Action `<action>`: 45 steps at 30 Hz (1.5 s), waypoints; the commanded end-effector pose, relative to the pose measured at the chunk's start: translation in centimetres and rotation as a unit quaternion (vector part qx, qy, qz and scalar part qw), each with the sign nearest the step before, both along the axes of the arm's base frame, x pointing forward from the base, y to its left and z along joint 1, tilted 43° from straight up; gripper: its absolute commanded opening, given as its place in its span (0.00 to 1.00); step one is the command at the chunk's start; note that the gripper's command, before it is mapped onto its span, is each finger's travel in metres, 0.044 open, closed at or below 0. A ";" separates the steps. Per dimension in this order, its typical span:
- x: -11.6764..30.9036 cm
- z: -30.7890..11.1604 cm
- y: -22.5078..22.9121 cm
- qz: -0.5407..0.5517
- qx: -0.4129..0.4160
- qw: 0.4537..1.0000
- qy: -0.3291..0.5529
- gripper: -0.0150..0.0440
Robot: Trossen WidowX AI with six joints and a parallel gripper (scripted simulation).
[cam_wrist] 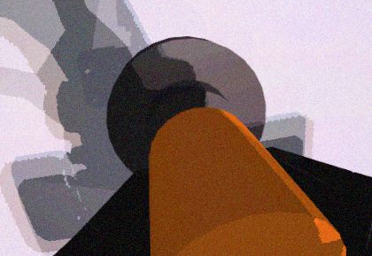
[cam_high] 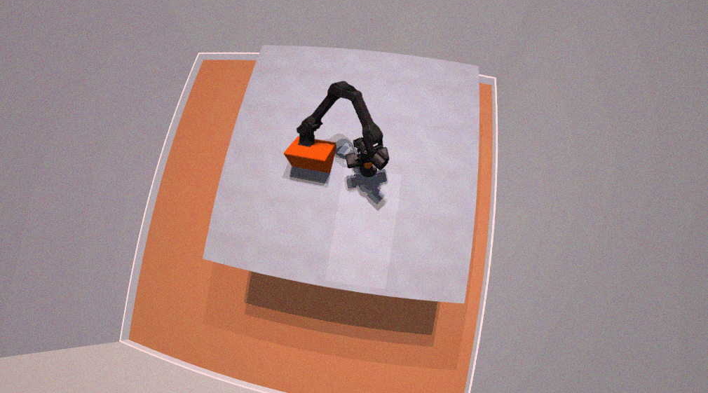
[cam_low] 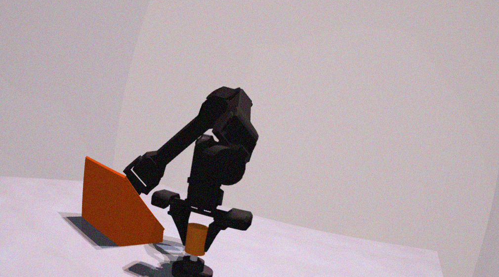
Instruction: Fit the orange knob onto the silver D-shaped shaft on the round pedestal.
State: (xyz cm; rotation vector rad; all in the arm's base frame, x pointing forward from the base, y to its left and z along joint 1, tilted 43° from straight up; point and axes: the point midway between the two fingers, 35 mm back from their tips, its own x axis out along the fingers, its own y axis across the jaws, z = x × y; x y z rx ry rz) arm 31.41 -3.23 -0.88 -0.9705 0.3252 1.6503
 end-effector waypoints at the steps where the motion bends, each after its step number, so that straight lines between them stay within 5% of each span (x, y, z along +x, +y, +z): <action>1: 0.0 -0.1 0.1 0.004 0.001 1.000 -0.005 0.25; 45: 0.1 -0.1 0.1 0.081 0.003 0.994 -0.076 0.25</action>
